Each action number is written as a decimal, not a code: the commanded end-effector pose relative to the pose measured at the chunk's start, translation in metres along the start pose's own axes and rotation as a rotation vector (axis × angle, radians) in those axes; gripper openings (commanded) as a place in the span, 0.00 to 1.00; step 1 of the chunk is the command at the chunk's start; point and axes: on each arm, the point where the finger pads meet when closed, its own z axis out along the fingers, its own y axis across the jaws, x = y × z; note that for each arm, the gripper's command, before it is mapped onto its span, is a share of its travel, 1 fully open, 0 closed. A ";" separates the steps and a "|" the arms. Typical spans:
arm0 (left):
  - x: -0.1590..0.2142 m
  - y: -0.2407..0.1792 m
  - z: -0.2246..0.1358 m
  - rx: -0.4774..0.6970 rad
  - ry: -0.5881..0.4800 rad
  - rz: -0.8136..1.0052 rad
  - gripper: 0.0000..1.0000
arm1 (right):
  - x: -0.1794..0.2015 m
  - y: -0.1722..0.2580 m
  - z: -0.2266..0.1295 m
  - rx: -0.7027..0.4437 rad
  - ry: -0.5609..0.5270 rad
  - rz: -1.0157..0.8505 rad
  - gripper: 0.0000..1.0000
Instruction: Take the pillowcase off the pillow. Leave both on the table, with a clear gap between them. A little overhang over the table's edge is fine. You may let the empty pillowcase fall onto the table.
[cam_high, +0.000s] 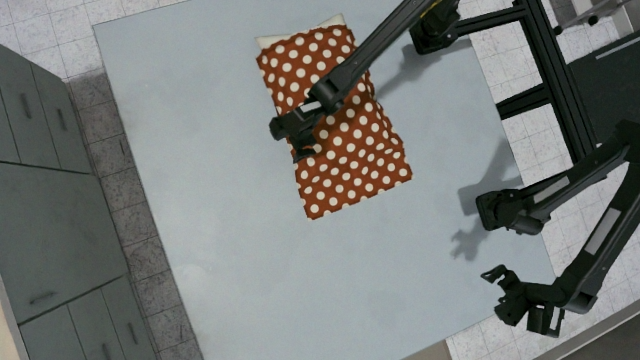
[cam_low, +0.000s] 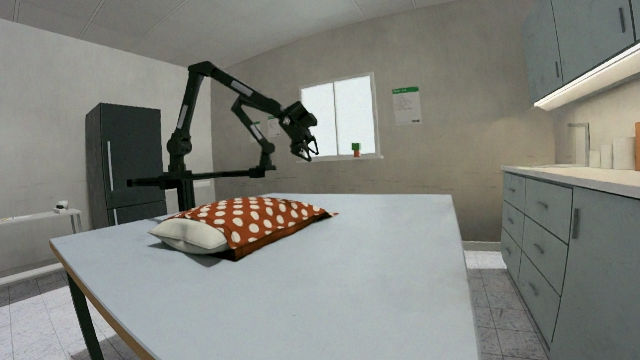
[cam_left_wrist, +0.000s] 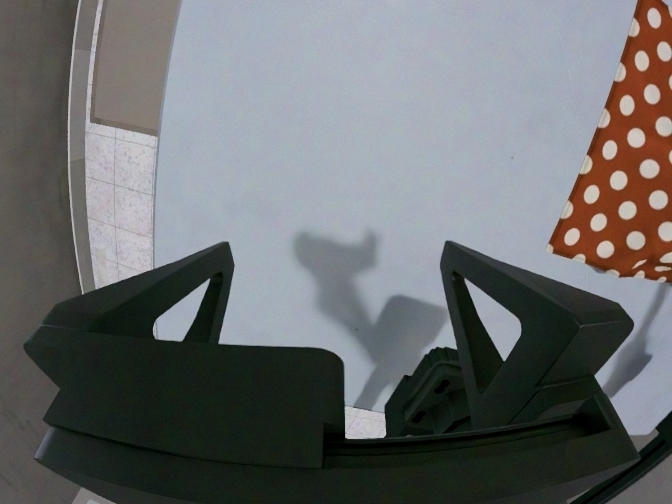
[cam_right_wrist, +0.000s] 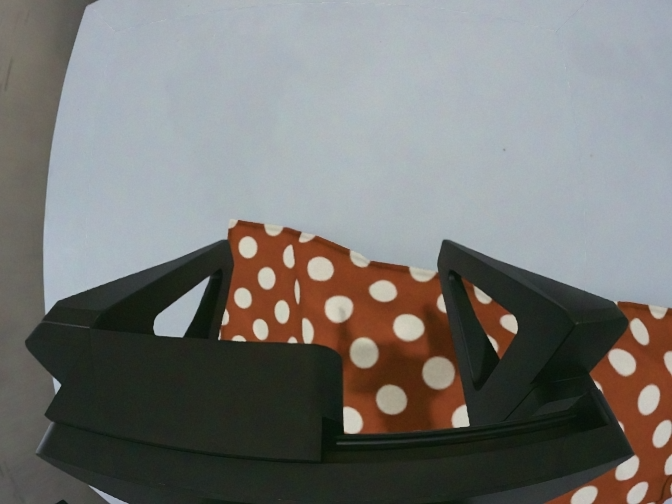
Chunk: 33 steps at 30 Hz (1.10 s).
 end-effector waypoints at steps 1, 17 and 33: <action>-0.020 0.014 -0.019 -0.031 -0.047 0.011 1.00 | -0.056 0.028 -0.039 -0.033 -0.095 -0.009 1.00; -0.020 0.014 -0.019 -0.031 -0.047 0.011 1.00 | -0.075 0.037 -0.072 -0.032 -0.093 -0.008 1.00; -0.089 0.010 -0.042 -0.094 -0.214 0.035 1.00 | -0.090 0.005 -0.112 -0.016 -0.199 -0.036 1.00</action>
